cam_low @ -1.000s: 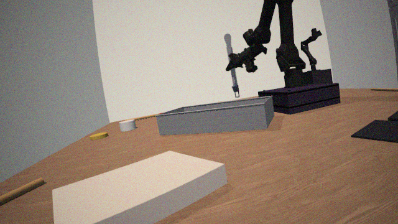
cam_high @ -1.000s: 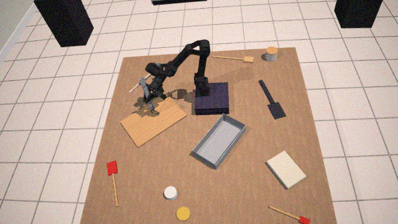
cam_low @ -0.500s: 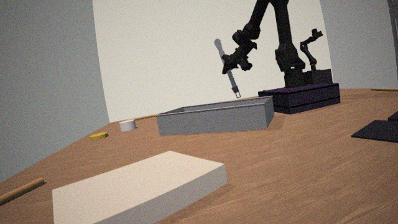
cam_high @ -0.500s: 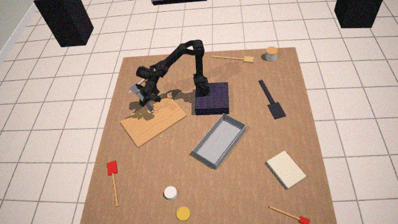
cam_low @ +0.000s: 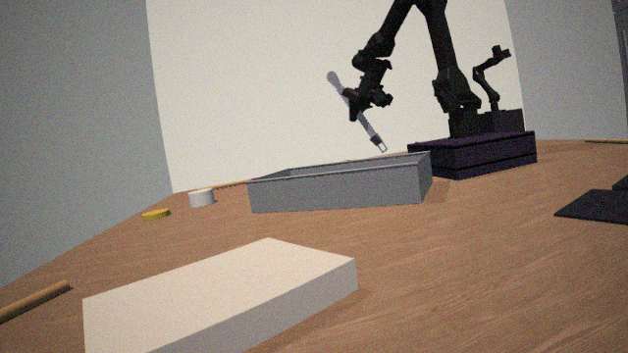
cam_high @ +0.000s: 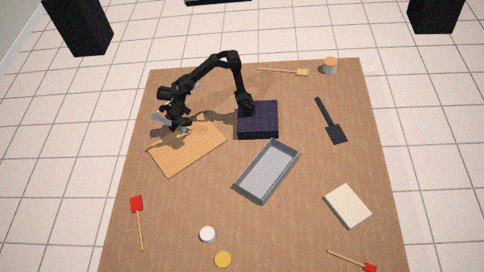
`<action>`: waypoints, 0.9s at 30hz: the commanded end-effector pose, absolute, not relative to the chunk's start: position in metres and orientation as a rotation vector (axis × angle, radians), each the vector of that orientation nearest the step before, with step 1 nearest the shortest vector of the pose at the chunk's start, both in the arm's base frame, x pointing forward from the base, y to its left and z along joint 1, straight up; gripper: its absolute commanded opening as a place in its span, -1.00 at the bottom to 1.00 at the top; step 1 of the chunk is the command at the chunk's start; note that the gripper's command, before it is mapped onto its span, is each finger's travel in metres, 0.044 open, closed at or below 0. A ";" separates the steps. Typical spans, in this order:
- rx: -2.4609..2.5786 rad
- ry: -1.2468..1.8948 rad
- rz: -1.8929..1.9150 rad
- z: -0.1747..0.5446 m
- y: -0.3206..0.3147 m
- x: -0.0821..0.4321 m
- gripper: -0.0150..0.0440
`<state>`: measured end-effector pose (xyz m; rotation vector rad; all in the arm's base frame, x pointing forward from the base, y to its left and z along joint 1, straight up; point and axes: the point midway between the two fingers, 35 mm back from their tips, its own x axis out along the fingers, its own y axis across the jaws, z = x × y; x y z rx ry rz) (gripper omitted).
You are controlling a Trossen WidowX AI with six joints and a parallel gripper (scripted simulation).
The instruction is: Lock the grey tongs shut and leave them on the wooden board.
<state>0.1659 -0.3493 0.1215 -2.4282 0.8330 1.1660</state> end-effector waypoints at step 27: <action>-1.952 0.657 1.776 0.132 -0.330 0.163 -1.00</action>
